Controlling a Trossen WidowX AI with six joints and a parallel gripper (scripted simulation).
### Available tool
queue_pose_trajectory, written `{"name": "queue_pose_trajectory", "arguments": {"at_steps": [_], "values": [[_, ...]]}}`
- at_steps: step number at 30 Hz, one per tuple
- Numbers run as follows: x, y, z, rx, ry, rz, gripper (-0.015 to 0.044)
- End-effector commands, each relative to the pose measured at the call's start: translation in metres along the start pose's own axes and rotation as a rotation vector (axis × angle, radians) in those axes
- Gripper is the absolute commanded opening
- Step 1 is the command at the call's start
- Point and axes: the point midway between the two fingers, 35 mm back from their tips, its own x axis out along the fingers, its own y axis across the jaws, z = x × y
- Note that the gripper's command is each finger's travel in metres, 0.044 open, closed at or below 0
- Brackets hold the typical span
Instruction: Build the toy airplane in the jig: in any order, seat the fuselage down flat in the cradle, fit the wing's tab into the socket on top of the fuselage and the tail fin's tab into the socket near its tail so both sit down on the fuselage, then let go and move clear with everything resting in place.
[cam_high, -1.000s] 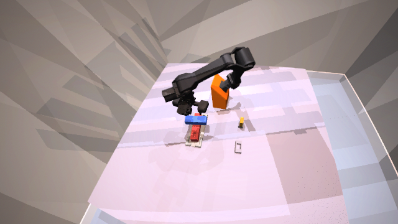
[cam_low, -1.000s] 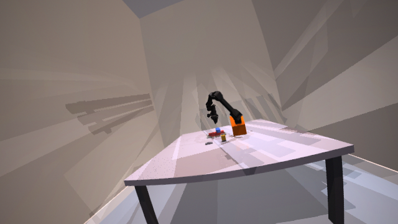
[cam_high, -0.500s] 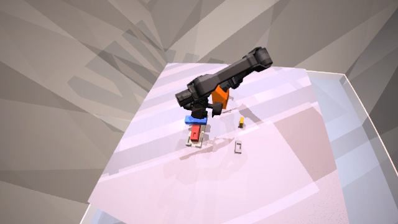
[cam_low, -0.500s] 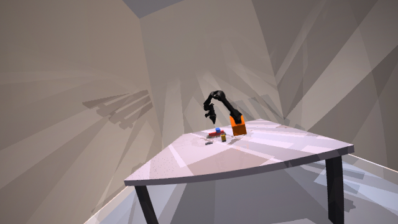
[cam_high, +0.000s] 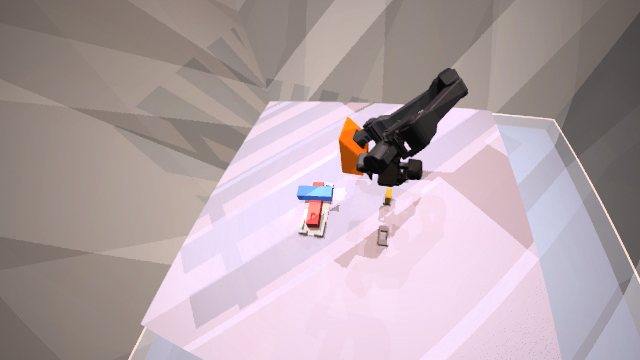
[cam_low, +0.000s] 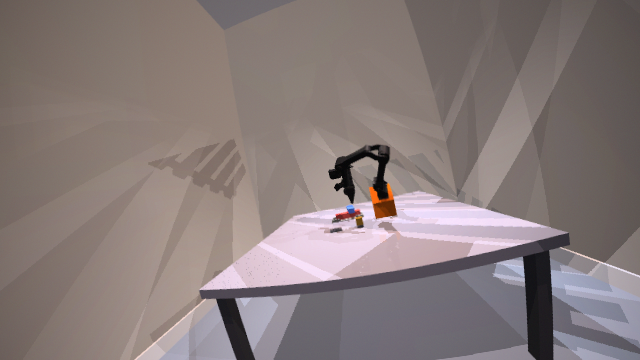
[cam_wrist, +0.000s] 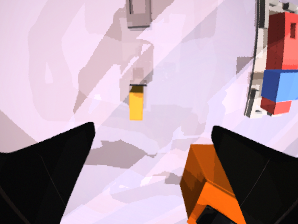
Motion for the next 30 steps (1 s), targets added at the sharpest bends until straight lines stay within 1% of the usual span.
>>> {"name": "queue_pose_trajectory", "arguments": {"at_steps": [1, 6, 12, 18, 22, 30], "values": [[0.004, 0.019, -0.018, 0.008, 0.003, 0.017, 0.044], [0.006, 0.019, -0.018, 0.009, 0.003, 0.017, 0.044], [0.059, 0.02, -0.018, 0.008, 0.002, 0.019, 0.044], [0.062, 0.02, -0.018, 0.007, 0.002, 0.019, 0.044], [0.075, 0.021, -0.018, 0.007, 0.002, 0.02, 0.044], [0.083, 0.02, -0.018, 0.007, 0.002, 0.018, 0.044]]}}
